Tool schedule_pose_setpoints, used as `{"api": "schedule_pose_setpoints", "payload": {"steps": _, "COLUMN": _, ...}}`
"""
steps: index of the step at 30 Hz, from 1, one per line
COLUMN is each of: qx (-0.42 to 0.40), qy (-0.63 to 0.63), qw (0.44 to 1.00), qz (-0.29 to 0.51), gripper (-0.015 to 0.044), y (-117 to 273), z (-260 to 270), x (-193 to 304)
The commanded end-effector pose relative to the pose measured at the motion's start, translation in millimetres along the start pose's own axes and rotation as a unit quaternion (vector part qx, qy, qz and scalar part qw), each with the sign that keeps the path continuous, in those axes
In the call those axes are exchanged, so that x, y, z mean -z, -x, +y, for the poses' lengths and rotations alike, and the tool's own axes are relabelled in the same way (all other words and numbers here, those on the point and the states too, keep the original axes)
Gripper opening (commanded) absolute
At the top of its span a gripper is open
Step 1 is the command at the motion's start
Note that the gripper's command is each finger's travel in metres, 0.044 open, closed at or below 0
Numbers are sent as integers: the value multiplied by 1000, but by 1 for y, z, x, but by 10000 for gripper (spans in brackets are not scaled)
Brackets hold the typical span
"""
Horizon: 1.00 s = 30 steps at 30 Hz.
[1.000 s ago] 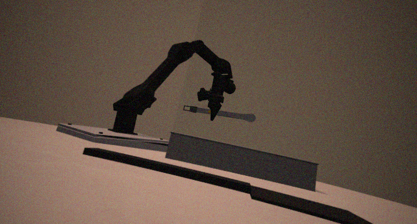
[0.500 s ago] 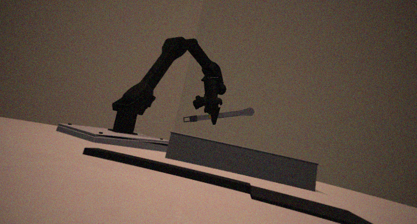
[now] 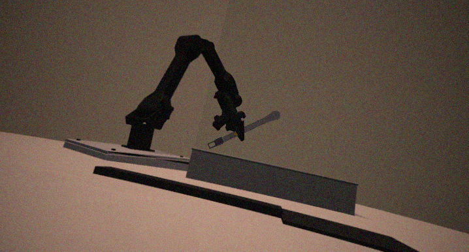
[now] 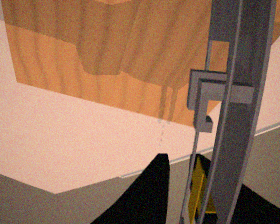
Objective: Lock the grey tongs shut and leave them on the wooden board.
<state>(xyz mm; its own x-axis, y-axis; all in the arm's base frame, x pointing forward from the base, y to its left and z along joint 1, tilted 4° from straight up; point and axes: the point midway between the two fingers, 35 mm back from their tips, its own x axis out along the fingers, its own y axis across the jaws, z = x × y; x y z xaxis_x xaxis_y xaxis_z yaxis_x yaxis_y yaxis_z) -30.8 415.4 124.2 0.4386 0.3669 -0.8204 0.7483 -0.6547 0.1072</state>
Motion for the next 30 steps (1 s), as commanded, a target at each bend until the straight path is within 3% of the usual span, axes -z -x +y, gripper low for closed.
{"api": "schedule_pose_setpoints", "payload": {"steps": 1, "qx": -2, "qy": -4, "qw": 999, "qz": 41, "gripper": -150, "y": 2, "z": 0, "x": -1}}
{"api": "schedule_pose_setpoints", "payload": {"steps": 30, "qx": -4, "qy": -67, "qw": 952, "qz": 298, "gripper": -150, "y": 35, "z": 21, "x": -24}}
